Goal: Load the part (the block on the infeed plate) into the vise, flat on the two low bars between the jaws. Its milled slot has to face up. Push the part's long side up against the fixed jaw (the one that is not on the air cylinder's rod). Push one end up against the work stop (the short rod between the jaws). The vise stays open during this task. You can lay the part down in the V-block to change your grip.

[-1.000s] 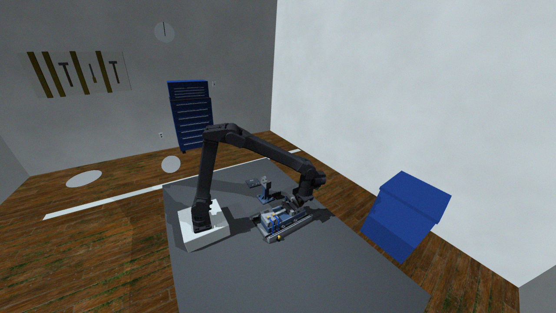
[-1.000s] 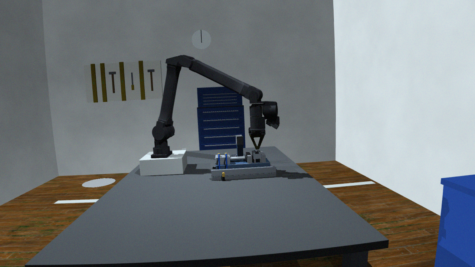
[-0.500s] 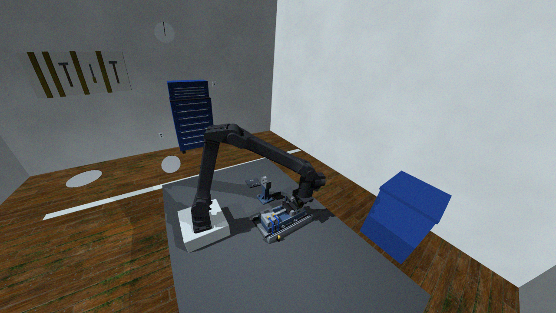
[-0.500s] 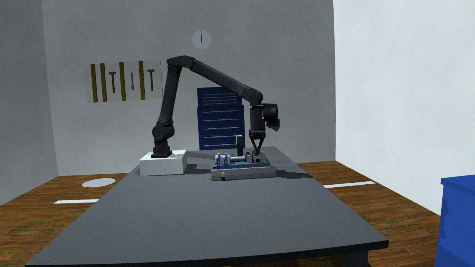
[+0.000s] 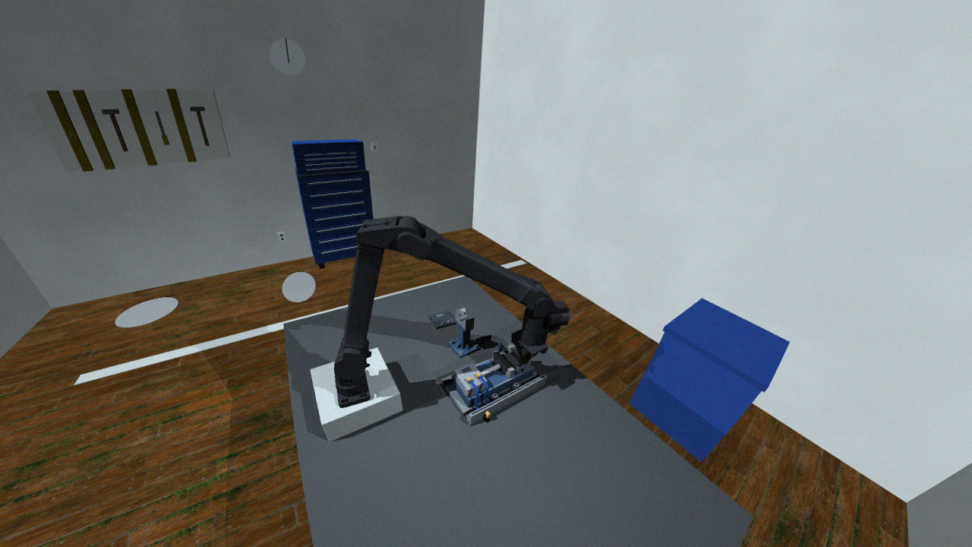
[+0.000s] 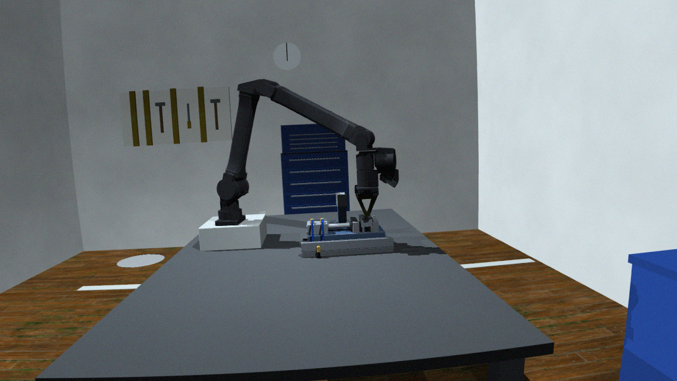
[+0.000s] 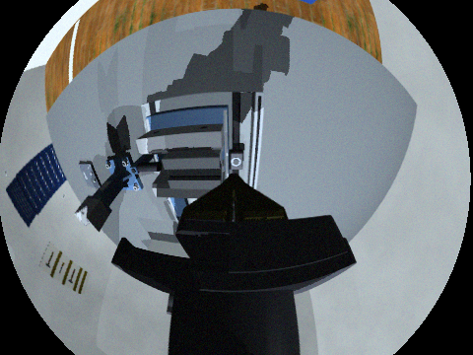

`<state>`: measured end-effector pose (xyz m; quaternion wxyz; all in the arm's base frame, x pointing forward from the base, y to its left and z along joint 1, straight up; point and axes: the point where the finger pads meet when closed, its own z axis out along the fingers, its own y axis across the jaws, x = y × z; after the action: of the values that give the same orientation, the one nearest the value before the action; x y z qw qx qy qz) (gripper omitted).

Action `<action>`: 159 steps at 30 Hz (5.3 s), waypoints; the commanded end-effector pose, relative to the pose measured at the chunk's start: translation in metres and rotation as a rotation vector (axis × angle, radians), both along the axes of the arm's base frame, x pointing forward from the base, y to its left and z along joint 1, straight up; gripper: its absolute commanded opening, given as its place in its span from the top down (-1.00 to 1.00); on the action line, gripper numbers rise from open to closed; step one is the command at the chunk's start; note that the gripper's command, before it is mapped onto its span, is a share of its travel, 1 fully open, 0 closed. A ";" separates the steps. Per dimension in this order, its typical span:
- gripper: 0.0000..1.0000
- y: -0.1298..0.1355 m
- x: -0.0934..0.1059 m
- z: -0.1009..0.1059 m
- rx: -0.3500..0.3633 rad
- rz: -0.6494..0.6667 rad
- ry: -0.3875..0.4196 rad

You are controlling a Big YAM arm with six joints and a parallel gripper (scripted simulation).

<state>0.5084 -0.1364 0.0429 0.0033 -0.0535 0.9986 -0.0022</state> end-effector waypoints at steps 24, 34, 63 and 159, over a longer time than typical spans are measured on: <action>1.00 0.002 0.009 -0.006 0.000 0.018 -0.006; 1.00 0.007 0.003 -0.011 0.004 0.018 0.007; 1.00 0.007 0.004 -0.010 0.003 0.017 0.004; 1.00 0.008 0.005 -0.015 0.002 0.010 0.003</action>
<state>0.5080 -0.1357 0.0391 0.0043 -0.0540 0.9985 -0.0025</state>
